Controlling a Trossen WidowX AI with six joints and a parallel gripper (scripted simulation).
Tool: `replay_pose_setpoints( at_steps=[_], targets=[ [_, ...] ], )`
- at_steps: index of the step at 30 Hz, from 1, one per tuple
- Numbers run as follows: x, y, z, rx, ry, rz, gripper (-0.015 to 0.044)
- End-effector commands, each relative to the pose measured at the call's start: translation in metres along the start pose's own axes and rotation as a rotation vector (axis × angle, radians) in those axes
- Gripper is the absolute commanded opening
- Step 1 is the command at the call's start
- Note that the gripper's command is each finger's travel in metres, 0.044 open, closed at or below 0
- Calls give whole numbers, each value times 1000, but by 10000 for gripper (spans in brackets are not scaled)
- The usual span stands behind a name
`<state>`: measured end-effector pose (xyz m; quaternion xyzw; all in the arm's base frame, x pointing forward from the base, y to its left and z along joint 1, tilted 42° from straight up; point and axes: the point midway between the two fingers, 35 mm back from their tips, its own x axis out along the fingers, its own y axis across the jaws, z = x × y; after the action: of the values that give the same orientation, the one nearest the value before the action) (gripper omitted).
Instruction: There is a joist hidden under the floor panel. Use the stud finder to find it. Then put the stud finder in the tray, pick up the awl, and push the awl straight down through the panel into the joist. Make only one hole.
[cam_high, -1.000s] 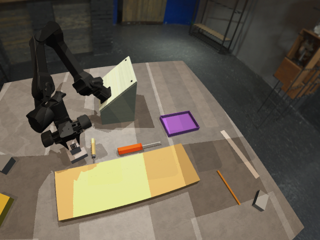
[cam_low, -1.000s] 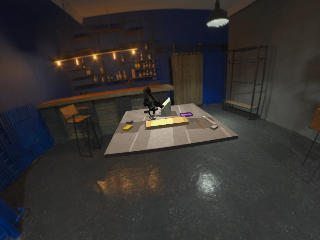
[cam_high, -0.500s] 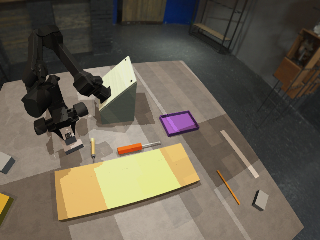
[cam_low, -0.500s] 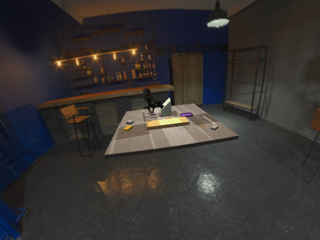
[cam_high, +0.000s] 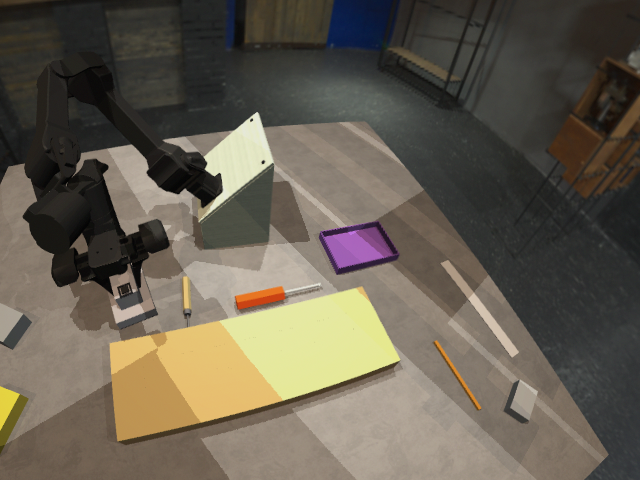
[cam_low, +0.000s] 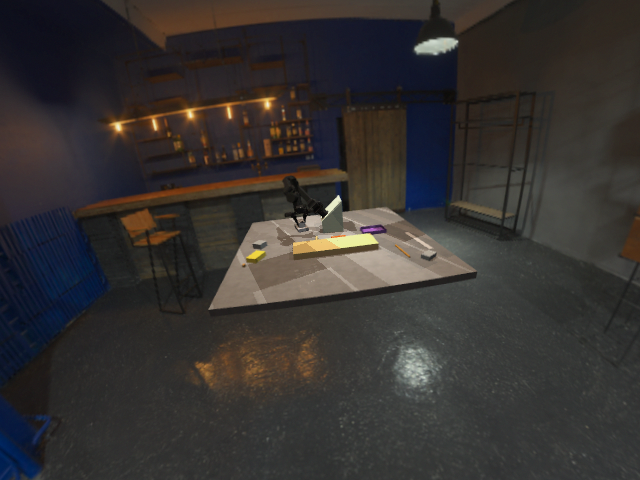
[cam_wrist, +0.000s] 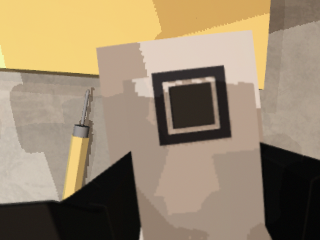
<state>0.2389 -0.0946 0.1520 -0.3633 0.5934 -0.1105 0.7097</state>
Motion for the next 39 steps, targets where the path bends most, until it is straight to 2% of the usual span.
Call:
replay_pose_setpoints(
  at_steps=[1,25,39],
  targets=[
    [0,-8,17,30,-6,-11,0],
    [26,-32,118,197,-15,-58,0],
    [45,-33,117,202,-15,-59,0]
  ],
)
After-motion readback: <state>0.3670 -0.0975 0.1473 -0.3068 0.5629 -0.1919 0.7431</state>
